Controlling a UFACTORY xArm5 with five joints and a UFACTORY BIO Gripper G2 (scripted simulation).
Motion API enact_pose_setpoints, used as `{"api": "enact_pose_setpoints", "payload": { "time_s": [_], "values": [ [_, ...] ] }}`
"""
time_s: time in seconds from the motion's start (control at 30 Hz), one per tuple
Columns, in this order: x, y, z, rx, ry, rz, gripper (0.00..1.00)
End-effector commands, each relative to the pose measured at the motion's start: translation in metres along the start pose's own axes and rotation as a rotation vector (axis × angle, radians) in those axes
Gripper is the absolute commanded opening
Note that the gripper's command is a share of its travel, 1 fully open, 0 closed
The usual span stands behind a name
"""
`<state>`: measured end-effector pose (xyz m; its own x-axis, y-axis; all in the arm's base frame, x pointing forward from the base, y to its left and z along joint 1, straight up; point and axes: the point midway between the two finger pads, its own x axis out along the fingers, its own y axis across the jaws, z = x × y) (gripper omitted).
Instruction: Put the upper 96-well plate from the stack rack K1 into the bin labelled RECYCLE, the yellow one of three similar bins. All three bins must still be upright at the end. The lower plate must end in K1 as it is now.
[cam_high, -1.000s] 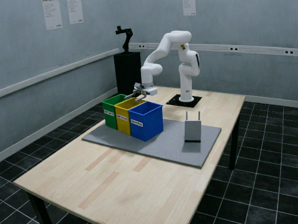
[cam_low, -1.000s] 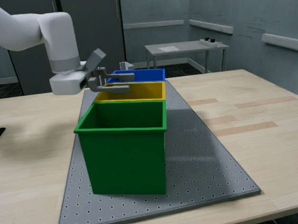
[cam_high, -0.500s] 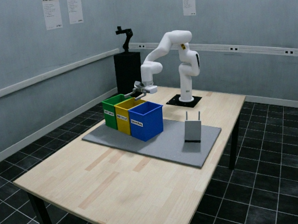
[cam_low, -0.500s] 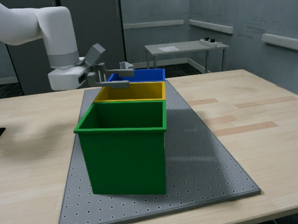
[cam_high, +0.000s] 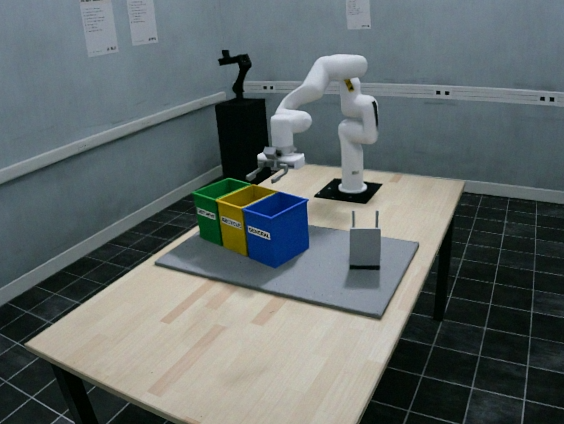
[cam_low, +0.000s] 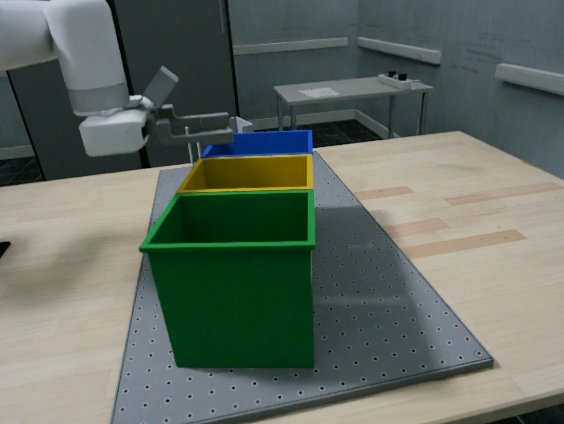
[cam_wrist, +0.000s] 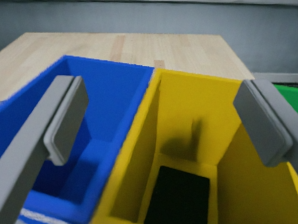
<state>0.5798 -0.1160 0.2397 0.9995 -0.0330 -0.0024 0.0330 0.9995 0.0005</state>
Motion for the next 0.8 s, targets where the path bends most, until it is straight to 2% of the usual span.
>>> {"api": "enact_pose_setpoints", "payload": {
  "time_s": [0.0, 0.77],
  "values": [
    [-0.012, 0.022, 0.013, 0.000, -0.003, 0.010, 0.18],
    [-0.052, 0.102, 0.053, 0.001, -0.003, 0.010, 0.18]
  ]
}}
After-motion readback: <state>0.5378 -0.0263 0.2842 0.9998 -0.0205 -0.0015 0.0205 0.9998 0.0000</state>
